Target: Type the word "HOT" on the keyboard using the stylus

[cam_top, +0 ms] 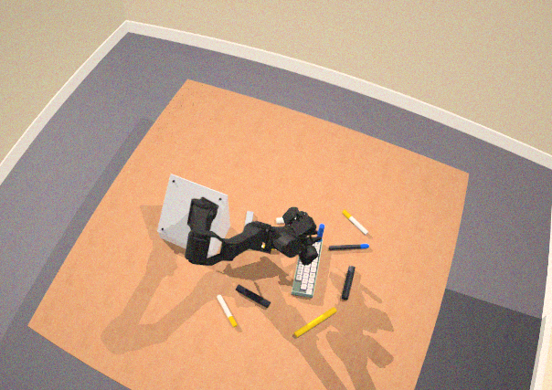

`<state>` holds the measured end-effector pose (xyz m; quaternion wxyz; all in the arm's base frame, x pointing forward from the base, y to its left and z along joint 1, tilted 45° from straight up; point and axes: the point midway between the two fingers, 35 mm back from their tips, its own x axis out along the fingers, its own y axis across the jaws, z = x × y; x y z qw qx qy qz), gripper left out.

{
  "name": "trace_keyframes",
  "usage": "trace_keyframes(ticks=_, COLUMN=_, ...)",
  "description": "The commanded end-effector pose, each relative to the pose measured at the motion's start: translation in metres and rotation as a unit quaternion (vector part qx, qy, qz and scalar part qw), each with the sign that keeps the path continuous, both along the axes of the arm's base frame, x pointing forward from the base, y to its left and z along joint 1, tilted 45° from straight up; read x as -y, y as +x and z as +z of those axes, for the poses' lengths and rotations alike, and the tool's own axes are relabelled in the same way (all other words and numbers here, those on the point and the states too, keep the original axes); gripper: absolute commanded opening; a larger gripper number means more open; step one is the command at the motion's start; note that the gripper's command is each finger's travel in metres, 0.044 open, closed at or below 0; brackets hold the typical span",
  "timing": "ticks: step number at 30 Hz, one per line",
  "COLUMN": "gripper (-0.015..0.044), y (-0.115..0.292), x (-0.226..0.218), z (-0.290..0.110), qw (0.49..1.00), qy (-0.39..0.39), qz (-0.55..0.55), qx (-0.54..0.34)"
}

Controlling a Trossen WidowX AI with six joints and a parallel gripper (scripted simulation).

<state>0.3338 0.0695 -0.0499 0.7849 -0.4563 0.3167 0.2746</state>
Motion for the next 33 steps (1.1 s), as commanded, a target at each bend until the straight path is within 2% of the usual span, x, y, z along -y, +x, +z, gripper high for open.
trace_keyframes(ticks=1, gripper=0.0000, y=0.001, x=0.004, z=-0.006, qw=1.000, qy=0.000, qz=-0.002, qx=0.000)
trace_keyframes(ticks=8, gripper=0.0000, y=0.002, x=0.012, z=-0.014, qw=1.000, qy=0.000, qz=-0.002, qx=0.000)
trace_keyframes(ticks=11, gripper=0.0079, y=0.002, x=0.012, z=-0.015, qw=1.000, qy=-0.001, qz=-0.002, qx=0.000)
trace_keyframes(ticks=33, gripper=0.0081, y=0.004, x=0.020, z=-0.023, qw=1.000, qy=-0.001, qz=-0.002, qx=0.000)
